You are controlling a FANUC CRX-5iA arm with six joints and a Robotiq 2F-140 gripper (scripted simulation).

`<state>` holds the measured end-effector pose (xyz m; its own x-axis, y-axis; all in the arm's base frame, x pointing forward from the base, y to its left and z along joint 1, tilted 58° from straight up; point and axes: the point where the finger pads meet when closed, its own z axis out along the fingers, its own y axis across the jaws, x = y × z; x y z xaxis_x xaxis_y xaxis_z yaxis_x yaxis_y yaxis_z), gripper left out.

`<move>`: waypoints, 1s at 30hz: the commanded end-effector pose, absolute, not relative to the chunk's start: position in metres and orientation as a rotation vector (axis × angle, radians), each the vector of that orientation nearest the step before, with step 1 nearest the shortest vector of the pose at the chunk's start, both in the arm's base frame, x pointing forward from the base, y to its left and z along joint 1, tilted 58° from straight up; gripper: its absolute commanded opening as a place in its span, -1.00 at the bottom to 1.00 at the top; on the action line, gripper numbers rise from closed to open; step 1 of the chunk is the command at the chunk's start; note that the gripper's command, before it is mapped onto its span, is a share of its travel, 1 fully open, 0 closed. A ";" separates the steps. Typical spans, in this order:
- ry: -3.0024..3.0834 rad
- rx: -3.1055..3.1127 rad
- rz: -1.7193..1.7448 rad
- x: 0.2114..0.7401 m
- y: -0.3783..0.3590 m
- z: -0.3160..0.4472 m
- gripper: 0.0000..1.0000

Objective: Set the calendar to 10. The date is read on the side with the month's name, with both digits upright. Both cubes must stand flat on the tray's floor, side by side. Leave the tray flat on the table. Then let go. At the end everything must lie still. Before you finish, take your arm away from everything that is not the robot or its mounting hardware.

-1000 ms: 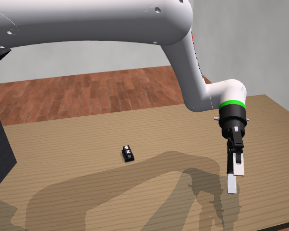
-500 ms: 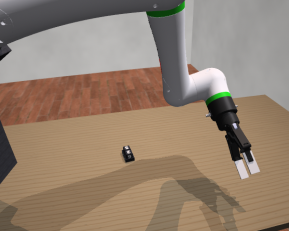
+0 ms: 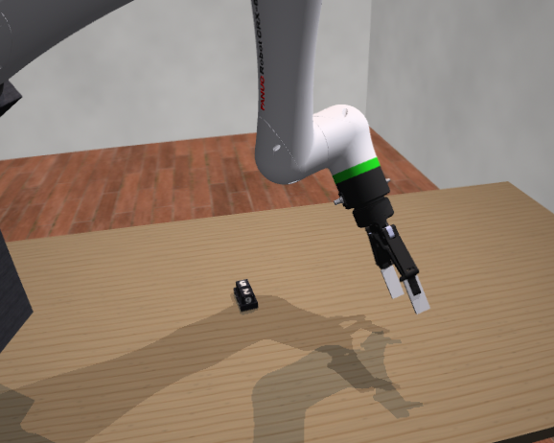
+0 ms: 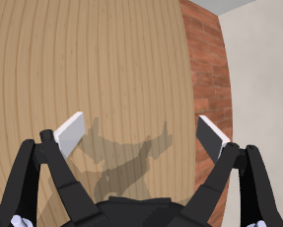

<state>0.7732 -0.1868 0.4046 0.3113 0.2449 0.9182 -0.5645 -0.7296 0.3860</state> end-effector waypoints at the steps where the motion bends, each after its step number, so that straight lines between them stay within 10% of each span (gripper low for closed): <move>1: -0.164 1.982 1.534 0.760 -0.150 0.362 1.00; 30: 0.167 2.478 1.302 0.607 -0.014 0.126 1.00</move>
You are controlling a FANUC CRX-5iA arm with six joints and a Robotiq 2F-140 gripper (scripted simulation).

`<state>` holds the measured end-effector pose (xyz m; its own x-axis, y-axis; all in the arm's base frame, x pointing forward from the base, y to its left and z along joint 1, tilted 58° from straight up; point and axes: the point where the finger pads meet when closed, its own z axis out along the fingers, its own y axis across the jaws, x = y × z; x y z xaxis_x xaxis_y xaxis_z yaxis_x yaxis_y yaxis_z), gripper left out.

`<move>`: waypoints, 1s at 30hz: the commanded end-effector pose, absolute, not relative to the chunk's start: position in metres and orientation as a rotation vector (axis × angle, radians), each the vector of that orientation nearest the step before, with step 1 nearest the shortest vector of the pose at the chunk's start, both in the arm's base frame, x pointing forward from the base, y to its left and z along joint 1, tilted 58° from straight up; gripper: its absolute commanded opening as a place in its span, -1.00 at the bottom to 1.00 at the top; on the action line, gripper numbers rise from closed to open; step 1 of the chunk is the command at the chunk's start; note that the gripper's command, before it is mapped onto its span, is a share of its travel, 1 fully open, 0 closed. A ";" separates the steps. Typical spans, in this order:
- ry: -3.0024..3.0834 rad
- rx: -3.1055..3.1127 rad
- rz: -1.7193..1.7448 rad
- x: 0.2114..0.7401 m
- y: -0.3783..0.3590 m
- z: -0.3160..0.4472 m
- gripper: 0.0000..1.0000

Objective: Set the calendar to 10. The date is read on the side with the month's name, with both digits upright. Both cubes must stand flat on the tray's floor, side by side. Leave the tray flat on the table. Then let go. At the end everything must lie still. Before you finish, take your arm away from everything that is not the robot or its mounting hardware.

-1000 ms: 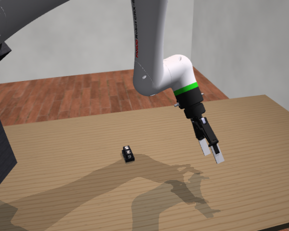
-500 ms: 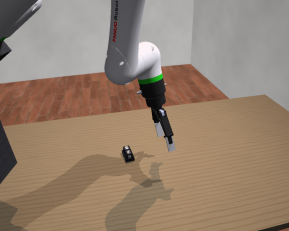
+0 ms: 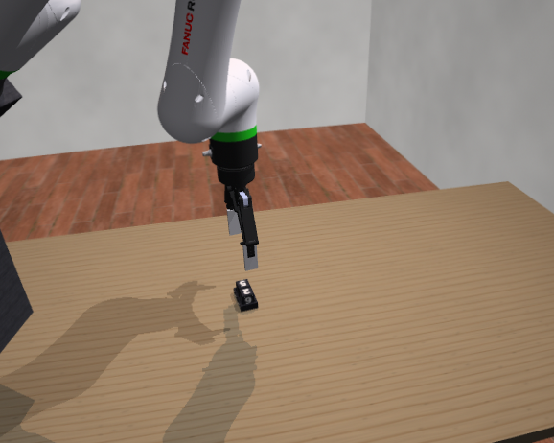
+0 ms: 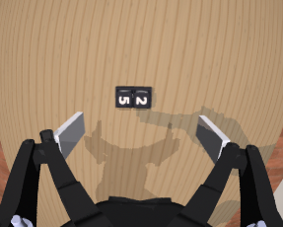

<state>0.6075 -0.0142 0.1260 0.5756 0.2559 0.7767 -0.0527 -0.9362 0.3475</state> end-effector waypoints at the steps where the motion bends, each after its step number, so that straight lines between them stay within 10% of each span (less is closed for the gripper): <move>1: 0.167 2.478 1.302 0.607 -0.014 0.126 1.00; 30: -0.647 2.628 1.510 0.618 -0.017 0.120 1.00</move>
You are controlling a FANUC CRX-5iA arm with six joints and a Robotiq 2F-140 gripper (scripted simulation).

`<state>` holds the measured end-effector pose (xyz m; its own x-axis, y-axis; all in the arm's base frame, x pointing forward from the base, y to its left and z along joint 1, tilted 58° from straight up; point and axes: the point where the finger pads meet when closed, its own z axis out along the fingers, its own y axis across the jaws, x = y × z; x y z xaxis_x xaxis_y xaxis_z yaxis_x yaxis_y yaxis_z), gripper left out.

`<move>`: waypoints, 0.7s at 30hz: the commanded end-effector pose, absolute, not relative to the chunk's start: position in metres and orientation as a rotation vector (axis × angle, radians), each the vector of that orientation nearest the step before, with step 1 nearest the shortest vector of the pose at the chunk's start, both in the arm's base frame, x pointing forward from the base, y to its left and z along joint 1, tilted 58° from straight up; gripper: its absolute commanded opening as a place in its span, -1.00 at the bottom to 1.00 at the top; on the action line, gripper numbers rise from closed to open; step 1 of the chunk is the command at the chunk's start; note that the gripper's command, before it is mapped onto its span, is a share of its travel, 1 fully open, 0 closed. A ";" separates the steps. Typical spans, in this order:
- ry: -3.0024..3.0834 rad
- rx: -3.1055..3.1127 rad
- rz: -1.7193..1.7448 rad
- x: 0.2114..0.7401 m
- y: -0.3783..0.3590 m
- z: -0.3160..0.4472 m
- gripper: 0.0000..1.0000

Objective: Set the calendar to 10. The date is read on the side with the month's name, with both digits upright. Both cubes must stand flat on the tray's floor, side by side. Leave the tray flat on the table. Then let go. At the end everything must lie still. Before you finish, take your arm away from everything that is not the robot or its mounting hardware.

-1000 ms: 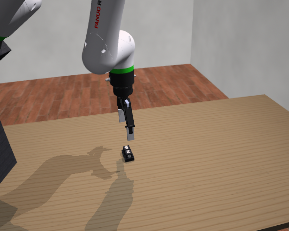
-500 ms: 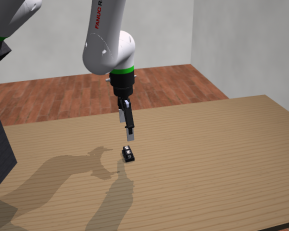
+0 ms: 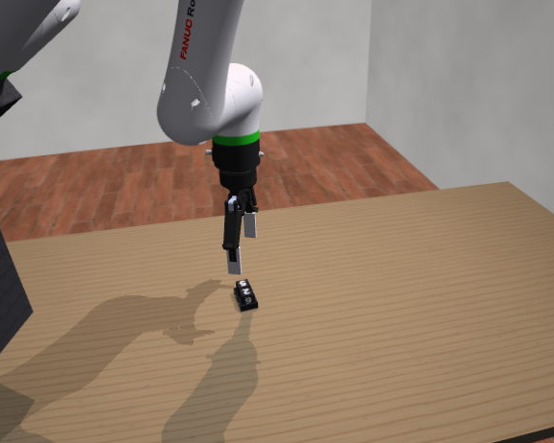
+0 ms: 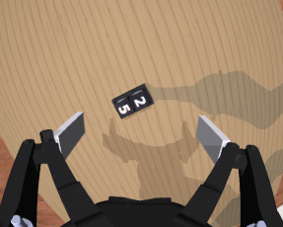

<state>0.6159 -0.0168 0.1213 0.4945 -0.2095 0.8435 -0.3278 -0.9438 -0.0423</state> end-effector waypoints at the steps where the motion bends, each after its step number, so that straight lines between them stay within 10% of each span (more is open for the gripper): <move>1: -0.671 2.629 1.514 0.618 -0.017 0.120 1.00; 21: -1.653 2.528 1.614 0.630 -0.021 0.112 1.00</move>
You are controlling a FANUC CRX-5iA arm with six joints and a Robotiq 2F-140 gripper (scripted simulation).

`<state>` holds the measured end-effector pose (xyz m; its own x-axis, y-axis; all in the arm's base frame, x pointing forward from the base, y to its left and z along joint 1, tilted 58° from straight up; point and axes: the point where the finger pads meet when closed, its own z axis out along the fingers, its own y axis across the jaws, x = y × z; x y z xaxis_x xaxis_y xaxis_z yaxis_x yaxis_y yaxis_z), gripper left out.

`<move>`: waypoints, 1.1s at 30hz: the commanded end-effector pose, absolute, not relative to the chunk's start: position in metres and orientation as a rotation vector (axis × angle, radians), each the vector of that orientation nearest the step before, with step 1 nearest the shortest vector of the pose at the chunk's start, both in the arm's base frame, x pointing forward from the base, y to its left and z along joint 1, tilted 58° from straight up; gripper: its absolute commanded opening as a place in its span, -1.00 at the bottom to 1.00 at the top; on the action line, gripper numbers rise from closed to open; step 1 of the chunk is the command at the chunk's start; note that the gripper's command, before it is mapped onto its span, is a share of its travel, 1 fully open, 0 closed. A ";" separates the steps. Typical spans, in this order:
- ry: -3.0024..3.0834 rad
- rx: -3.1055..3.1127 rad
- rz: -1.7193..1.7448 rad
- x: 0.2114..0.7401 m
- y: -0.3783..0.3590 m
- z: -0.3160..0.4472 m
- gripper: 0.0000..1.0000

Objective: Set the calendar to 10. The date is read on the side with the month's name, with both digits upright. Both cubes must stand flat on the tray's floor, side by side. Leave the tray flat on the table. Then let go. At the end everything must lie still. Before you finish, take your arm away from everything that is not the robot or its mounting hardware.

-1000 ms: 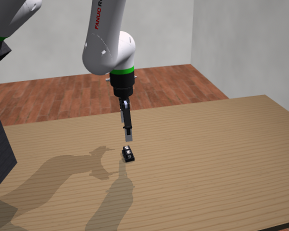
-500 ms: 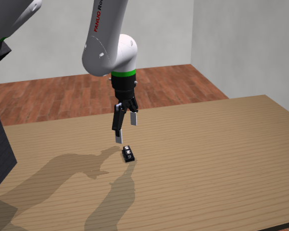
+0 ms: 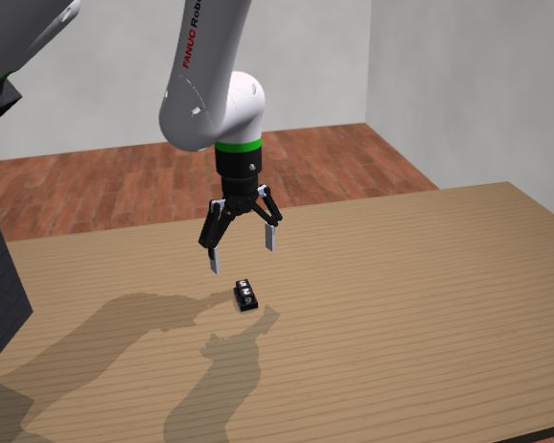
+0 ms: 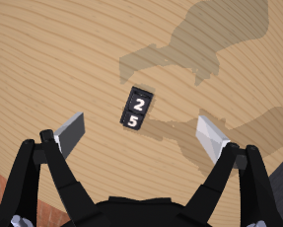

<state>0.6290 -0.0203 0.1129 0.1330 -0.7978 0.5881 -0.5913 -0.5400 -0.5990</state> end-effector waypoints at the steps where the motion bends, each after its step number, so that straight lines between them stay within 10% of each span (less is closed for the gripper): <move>1: 1.439 -2.042 -1.320 0.631 -0.021 0.111 1.00; 10: 1.602 -1.833 -1.234 0.634 -0.022 0.109 1.00; 11: 1.602 -1.833 -1.234 0.634 -0.022 0.109 -0.44; 33: 1.602 -1.833 -1.234 0.634 -0.022 0.109 -0.44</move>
<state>0.6345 -0.0220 0.1089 -0.0518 -0.9366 0.3466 -0.5744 -0.2560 -0.7775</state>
